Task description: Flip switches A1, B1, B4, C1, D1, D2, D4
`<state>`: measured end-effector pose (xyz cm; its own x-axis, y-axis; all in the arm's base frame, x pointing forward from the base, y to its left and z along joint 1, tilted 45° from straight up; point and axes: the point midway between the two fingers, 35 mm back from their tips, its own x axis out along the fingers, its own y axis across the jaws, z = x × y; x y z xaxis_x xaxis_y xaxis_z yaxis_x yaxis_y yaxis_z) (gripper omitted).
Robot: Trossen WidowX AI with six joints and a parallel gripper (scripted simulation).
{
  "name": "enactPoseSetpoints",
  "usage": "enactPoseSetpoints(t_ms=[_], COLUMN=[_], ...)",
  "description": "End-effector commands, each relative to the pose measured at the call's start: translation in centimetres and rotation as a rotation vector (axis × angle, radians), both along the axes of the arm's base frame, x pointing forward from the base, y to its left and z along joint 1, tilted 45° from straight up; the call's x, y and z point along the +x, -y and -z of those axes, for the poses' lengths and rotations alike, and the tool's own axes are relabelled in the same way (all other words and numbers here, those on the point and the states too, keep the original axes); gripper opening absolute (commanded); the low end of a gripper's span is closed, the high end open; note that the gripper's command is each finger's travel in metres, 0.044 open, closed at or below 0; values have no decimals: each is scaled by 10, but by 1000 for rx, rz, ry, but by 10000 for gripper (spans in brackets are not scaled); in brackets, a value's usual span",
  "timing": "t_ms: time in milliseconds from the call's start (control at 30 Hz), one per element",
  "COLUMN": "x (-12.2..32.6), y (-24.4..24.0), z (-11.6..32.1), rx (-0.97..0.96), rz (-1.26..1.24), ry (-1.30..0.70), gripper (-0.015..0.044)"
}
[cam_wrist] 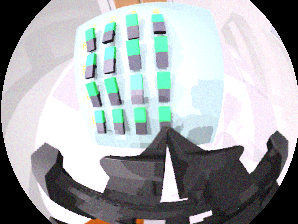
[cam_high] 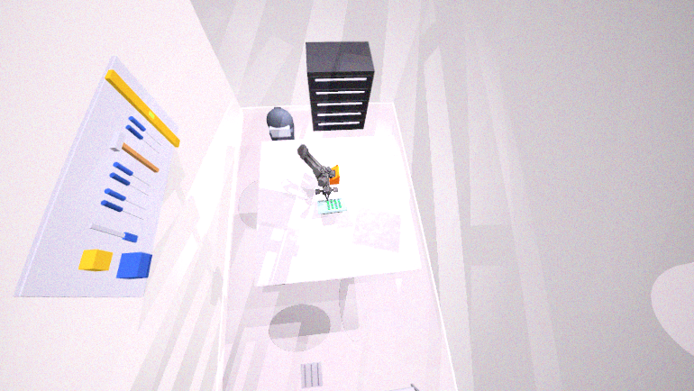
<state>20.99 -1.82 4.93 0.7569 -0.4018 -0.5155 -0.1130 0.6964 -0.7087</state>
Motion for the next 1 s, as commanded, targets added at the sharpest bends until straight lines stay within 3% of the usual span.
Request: enactPoseSetpoints(t_ms=[0, 967], x=[0, 3], y=[0, 2], z=[1, 3], rx=[-3, -3], rz=[-4, -4], ry=[-5, -4], gripper=[0, 0])
